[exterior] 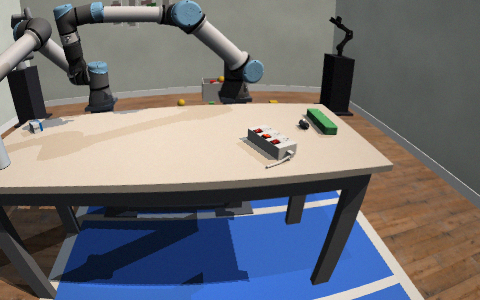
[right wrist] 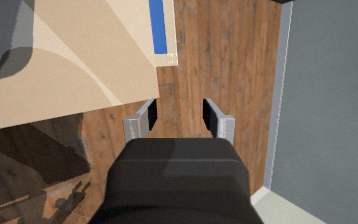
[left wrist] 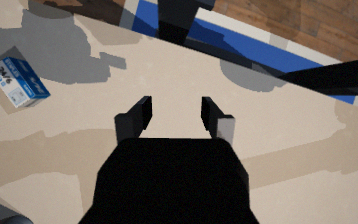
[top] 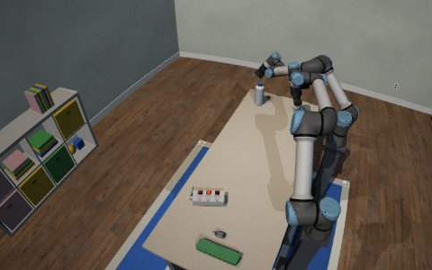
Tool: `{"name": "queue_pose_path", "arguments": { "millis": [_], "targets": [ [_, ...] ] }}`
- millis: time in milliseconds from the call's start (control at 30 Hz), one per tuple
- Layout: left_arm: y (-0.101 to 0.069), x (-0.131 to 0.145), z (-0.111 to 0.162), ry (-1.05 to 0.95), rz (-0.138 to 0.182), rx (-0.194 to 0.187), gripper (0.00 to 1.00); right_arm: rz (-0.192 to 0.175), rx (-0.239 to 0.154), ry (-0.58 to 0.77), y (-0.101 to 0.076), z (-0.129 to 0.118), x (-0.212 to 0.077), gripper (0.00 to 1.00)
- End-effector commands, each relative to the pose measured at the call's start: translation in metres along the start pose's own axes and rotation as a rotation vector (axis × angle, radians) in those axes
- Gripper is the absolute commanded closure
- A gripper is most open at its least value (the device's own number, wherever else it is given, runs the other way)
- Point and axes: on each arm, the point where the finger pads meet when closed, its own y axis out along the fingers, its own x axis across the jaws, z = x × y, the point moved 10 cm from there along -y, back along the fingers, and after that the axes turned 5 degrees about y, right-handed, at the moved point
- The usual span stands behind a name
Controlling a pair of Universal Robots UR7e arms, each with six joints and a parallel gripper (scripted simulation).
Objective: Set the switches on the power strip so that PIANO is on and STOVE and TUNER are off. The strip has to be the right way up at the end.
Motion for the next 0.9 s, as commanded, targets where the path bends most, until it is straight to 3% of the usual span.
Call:
{"name": "queue_pose_path", "arguments": {
  "millis": [0, 633, 867],
  "targets": [
    [-0.001, 0.000, 0.000, 0.000, 0.002, 0.000, 0.00, -0.002, 0.000, -0.001, -0.001, 0.000, 0.001, 0.00],
    [-0.001, 0.000, 0.000, 0.001, 0.002, 0.000, 0.00, -0.002, -0.001, -0.001, -0.002, -0.001, 0.001, 0.00],
    [-0.002, 0.003, -0.008, 0.014, 0.006, -0.002, 0.00, 0.015, -0.019, -0.005, -0.019, -0.018, -0.010, 0.00]
  ]
}}
